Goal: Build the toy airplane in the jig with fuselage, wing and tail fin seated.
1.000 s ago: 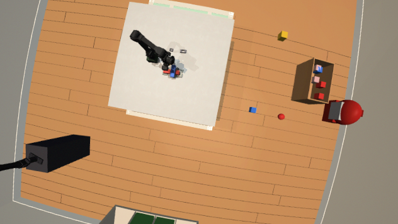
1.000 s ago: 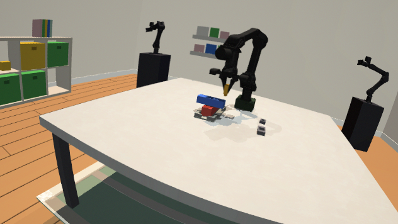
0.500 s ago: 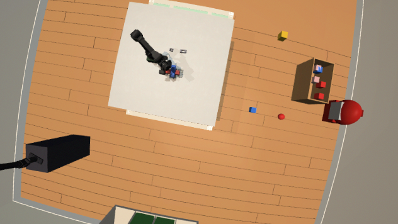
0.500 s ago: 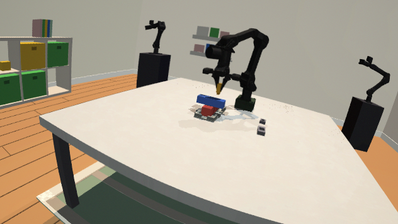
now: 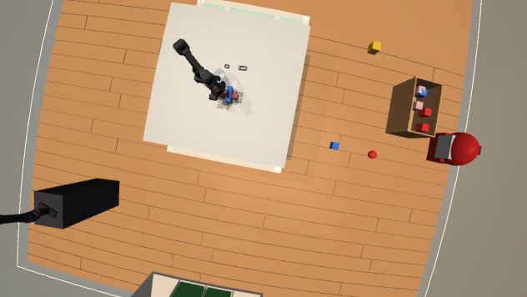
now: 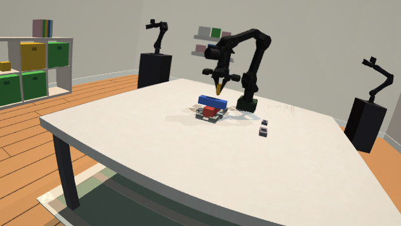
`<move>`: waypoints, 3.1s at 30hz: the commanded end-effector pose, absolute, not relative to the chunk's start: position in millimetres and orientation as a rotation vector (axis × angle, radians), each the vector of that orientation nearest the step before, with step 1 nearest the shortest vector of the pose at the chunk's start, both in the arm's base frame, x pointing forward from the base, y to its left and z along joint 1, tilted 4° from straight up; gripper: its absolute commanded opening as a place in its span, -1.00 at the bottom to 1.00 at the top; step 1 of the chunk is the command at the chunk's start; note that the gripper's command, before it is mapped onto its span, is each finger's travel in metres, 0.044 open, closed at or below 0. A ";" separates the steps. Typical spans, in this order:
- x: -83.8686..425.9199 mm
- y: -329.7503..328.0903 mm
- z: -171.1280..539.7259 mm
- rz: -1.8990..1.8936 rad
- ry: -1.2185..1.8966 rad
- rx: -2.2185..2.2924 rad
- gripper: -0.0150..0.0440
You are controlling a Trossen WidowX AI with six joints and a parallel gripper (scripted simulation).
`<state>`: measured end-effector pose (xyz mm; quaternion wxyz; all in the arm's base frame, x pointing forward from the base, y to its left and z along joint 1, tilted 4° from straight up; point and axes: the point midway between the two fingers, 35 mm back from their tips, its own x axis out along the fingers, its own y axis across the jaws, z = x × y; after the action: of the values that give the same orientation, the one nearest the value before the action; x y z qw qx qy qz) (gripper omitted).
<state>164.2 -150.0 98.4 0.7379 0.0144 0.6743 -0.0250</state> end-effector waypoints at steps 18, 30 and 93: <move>164.7 -149.7 93.0 -0.047 1.480 0.031 -0.27; 167.0 -150.0 73.3 -0.047 1.480 0.031 -0.27; 161.2 -151.4 149.0 -0.047 1.480 0.030 0.39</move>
<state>160.5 -151.1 144.8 0.7354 0.0167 0.6770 -0.0228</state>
